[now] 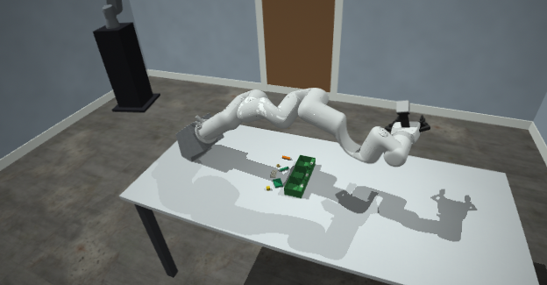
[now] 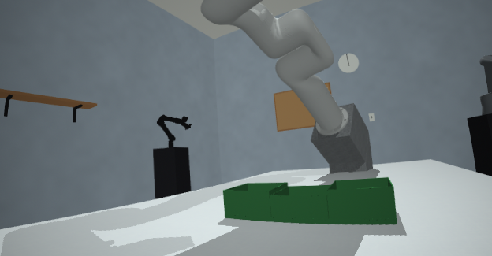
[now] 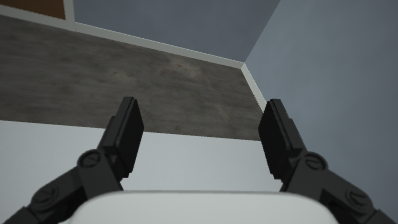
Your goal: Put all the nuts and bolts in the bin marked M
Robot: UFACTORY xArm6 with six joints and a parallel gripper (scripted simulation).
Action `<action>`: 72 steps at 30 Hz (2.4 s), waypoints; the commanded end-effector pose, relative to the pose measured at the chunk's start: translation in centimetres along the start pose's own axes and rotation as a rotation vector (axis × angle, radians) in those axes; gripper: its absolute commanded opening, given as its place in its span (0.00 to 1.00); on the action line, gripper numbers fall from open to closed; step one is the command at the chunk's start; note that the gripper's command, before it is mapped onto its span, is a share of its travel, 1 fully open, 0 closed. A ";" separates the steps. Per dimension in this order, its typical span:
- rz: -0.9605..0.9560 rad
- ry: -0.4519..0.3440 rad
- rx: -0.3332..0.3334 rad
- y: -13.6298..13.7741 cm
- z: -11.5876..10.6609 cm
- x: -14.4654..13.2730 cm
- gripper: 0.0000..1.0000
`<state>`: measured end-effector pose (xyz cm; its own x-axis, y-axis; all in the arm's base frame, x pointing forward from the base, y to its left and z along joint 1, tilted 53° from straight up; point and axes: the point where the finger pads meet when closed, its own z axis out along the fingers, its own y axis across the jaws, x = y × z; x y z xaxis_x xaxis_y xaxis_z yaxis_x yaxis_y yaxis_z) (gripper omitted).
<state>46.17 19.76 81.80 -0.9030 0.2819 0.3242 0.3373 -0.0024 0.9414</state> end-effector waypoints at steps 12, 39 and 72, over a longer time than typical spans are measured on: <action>-0.005 0.001 -0.001 0.1 0.0 0.3 1.00; -0.005 0.001 -0.001 -5.1 0.1 -15.5 0.07; 0.349 -0.044 0.259 -10.7 6.2 -7.9 0.07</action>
<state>52.76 22.35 69.01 -0.7523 0.3252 0.5730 0.6336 0.1185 0.7646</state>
